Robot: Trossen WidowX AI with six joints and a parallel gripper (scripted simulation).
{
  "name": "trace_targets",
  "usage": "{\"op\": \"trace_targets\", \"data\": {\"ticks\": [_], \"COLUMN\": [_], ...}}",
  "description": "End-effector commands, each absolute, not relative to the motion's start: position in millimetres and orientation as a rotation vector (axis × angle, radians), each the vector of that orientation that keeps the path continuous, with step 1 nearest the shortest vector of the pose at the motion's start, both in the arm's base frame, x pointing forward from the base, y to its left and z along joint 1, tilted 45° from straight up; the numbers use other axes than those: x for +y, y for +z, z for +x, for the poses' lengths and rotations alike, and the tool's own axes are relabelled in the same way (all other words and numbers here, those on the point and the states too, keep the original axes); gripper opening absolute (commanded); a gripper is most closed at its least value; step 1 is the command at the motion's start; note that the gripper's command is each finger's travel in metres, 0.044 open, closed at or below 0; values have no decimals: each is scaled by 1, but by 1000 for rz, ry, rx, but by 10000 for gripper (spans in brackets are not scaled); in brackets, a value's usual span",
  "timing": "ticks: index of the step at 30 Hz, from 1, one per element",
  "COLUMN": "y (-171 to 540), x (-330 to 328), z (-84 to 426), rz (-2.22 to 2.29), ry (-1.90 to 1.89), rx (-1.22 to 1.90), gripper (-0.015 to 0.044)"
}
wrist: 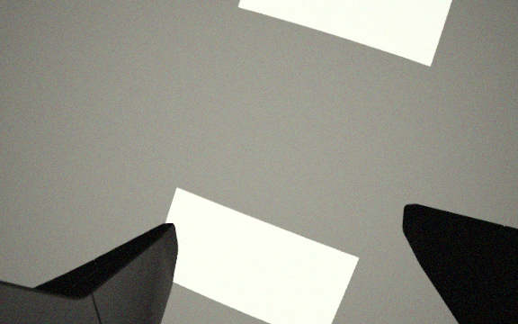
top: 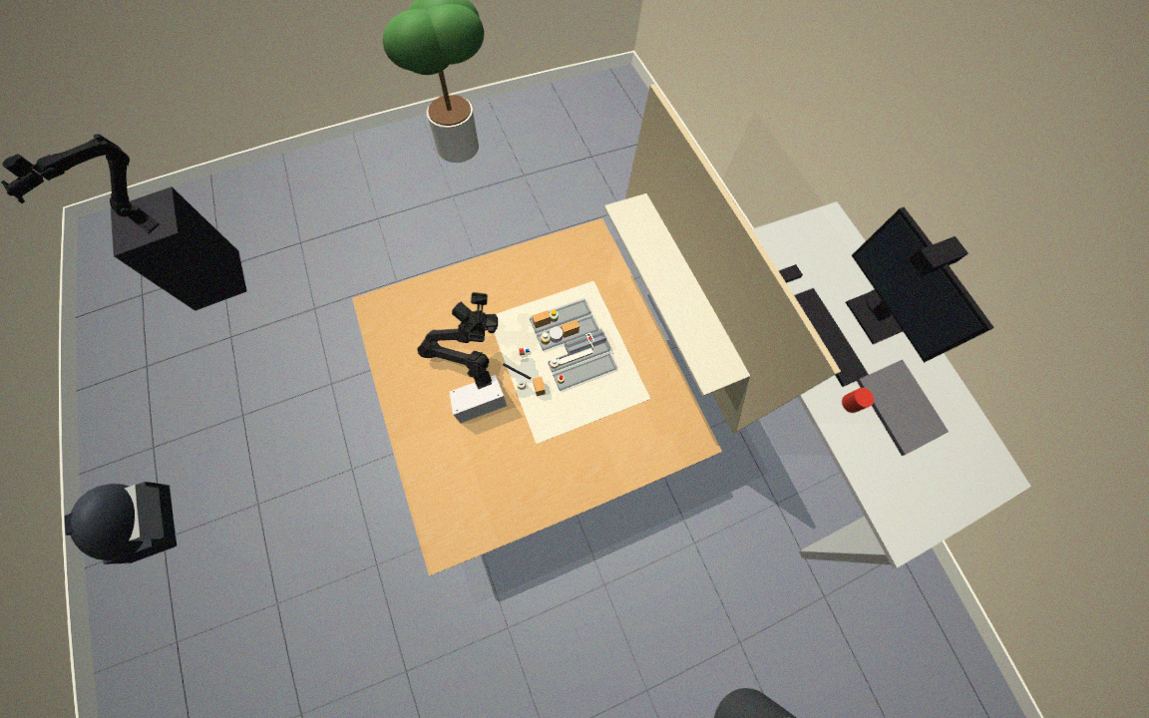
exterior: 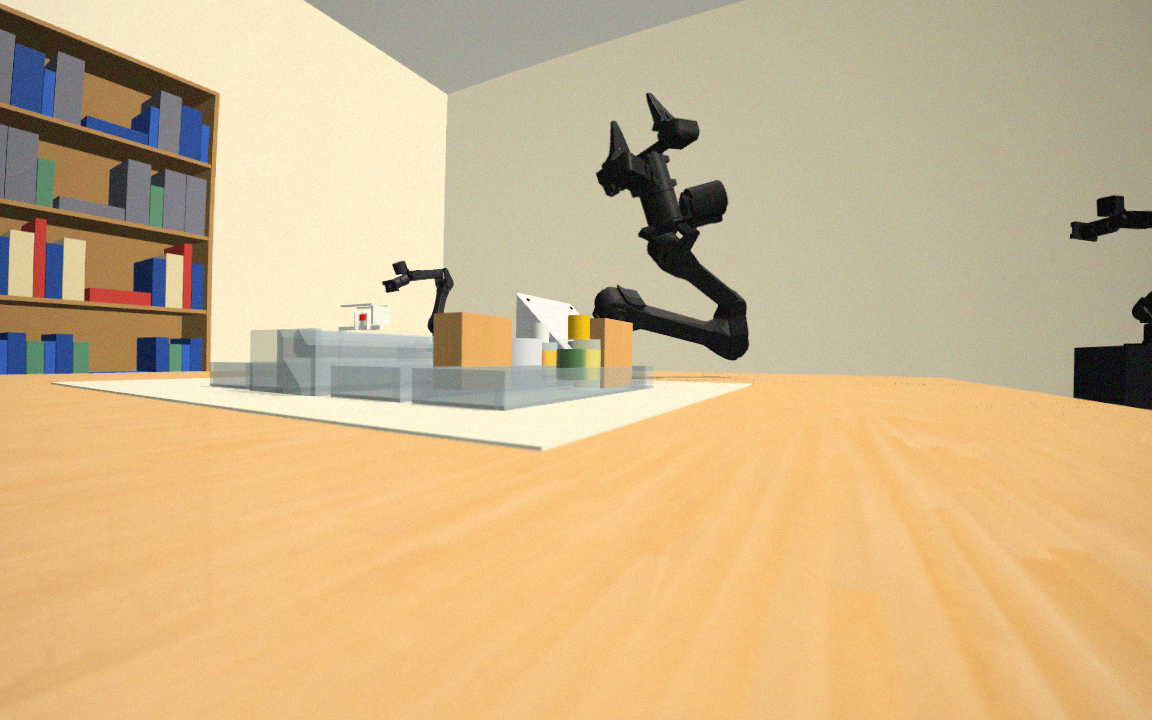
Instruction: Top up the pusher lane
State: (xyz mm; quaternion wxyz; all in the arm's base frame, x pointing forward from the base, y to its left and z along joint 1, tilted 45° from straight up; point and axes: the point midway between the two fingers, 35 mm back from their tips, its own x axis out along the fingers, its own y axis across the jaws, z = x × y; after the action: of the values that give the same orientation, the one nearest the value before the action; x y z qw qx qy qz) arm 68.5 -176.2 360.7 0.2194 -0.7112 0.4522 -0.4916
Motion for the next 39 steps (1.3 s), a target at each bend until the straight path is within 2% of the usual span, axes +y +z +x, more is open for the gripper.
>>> {"op": "trace_targets", "data": {"ticks": [1,2,8,15,21,27,35,39], "y": [360,356,295,190,102,43,33,35], "x": [-178,-182,-228,-250,-233,-187,-122,-119], "z": [71,77,141,178,178,159,149,150], "rz": [-1970,-1977,-1927,-1571,-1072,-418,549,635], "ry": [-1345,-1301,-777,-228,127,380,547,553], "rx": [1251,1251,1248,1266,1306,1366,1447,1455], "gripper": [426,440,440,440,440,440,440,440]}}
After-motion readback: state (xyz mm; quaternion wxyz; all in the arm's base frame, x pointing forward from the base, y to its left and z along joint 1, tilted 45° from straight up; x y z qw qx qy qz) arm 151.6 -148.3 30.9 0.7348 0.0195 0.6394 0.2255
